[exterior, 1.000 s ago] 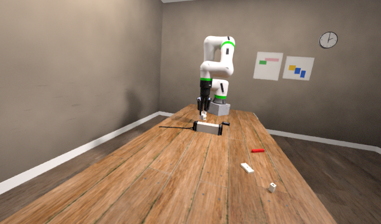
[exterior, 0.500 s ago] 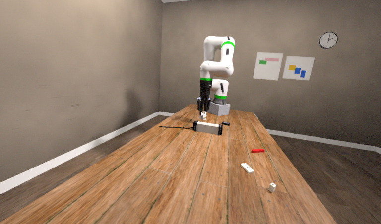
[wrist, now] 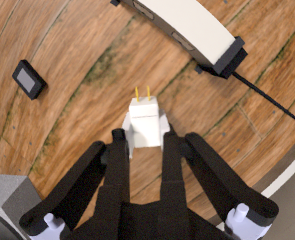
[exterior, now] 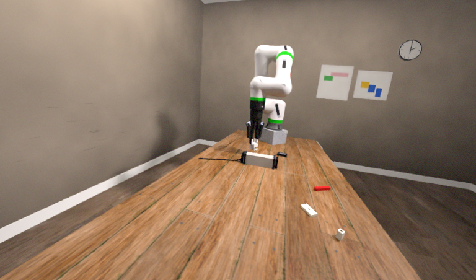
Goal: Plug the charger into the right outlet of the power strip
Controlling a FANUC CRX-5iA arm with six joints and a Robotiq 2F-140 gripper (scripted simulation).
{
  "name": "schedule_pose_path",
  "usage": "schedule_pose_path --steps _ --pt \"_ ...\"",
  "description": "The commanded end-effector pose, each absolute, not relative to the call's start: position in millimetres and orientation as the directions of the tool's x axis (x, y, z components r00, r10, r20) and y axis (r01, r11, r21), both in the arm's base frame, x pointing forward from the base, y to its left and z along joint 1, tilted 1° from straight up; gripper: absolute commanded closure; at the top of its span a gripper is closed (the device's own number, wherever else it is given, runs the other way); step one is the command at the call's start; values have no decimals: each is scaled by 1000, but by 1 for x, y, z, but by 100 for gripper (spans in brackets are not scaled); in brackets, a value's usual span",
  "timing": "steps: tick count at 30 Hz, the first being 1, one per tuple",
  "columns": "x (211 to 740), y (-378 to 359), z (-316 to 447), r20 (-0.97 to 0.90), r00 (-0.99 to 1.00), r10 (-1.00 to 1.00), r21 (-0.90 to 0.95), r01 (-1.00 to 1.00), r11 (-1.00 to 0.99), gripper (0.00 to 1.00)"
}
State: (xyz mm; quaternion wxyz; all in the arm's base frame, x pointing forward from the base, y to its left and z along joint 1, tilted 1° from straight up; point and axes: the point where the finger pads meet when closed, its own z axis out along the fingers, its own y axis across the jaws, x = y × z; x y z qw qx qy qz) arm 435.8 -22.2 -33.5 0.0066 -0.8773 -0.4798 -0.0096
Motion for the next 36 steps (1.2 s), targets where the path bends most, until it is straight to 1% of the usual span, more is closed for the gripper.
schedule_pose_path --steps 1,4,6,9,10,15,17,18,22,36 --pt "436 -23 -33 23 539 842 -1 842 -539 90" --pt "436 -22 -33 23 550 835 -1 835 -550 90" --pt "437 -19 -33 23 606 795 -3 795 -606 90" --pt "440 -11 -33 22 766 642 -8 642 -766 90" --pt "441 -7 -33 22 792 610 -9 610 -792 90" --pt "445 7 -32 25 896 444 -22 445 -895 90" --pt "445 7 -32 25 896 444 -22 445 -895 90" --pt "445 8 -32 23 943 333 -25 334 -942 90" --pt "445 8 -32 16 978 209 -17 209 -978 90" --pt "445 8 -36 16 978 209 -17 209 -978 90"
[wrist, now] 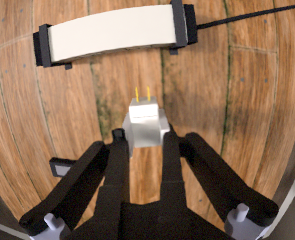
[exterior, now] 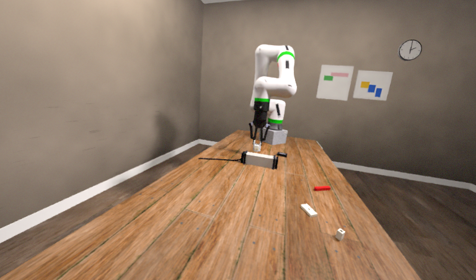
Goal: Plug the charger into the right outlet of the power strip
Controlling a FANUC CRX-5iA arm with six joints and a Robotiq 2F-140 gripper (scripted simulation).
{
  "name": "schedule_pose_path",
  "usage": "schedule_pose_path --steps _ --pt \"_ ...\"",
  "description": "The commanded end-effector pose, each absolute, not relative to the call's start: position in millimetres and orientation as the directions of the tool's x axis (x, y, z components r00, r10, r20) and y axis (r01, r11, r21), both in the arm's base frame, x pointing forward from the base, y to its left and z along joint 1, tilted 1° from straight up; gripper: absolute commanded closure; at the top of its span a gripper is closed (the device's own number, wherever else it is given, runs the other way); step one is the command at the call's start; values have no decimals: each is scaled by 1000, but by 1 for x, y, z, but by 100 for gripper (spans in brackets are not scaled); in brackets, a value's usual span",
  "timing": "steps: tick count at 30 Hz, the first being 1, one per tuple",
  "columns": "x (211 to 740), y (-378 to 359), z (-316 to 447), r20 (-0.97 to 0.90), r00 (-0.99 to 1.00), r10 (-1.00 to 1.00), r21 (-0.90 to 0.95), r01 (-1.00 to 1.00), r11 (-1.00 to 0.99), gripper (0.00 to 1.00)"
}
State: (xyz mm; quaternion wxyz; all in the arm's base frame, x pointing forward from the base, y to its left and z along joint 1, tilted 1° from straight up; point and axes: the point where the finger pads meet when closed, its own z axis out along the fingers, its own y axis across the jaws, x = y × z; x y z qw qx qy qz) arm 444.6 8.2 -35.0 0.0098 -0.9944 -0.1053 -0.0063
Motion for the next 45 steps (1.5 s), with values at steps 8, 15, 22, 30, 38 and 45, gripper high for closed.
schedule_pose_path --steps 8,15,22,30,38,45 --pt "445 8 -42 16 978 209 -17 209 -978 90" --pt "445 9 -48 16 978 209 -17 209 -978 90" --pt "445 9 -56 16 978 209 -17 209 -978 90" --pt "445 9 -63 16 978 209 -17 209 -978 90" --pt "445 9 -67 16 978 209 -17 209 -978 90" --pt "445 9 -69 16 978 209 -17 209 -978 90"
